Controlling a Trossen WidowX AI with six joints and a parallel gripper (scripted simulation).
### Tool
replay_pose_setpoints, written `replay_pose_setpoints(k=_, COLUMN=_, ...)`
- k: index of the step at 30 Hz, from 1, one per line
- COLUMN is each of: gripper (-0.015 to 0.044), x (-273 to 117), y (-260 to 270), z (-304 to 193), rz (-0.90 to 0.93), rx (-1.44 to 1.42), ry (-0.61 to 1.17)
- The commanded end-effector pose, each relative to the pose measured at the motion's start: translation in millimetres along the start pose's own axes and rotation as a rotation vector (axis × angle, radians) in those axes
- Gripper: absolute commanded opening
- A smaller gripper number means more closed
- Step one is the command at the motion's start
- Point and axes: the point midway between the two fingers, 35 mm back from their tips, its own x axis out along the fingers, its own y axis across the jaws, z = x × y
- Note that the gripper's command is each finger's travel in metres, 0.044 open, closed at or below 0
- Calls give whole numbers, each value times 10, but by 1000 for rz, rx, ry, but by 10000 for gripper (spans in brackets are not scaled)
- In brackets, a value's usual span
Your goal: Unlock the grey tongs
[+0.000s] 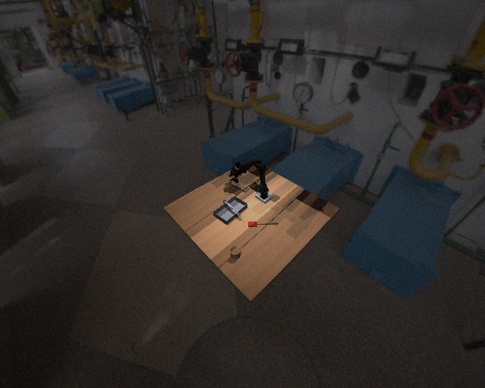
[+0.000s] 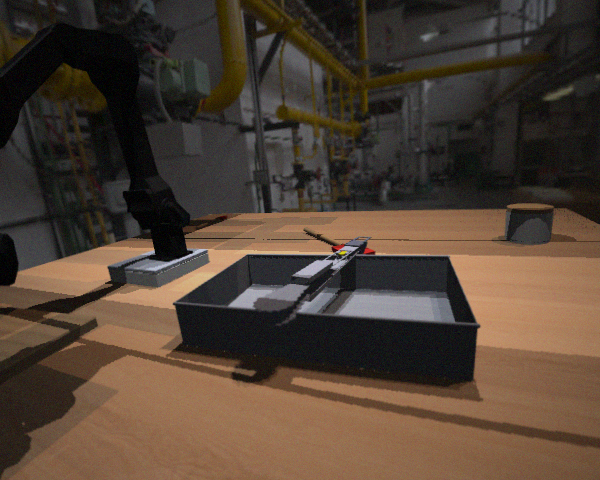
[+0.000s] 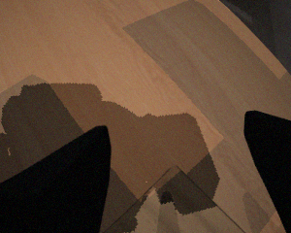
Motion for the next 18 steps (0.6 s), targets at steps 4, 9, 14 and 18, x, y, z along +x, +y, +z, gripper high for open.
replay_pose_setpoints(k=4, gripper=260, x=173, y=1055, z=594, rz=215, rx=-439, ry=-23)
replay_pose_setpoints(k=9, gripper=260, x=117, y=1835, z=888, rz=359, rx=-775, ry=-78)
replay_pose_setpoints(k=14, gripper=260, x=-88, y=2634, z=1063, rz=500, rx=-1151, ry=-173)
replay_pose_setpoints(k=18, gripper=260, x=-352, y=3240, z=1104, rz=603, rx=-1459, ry=-276)
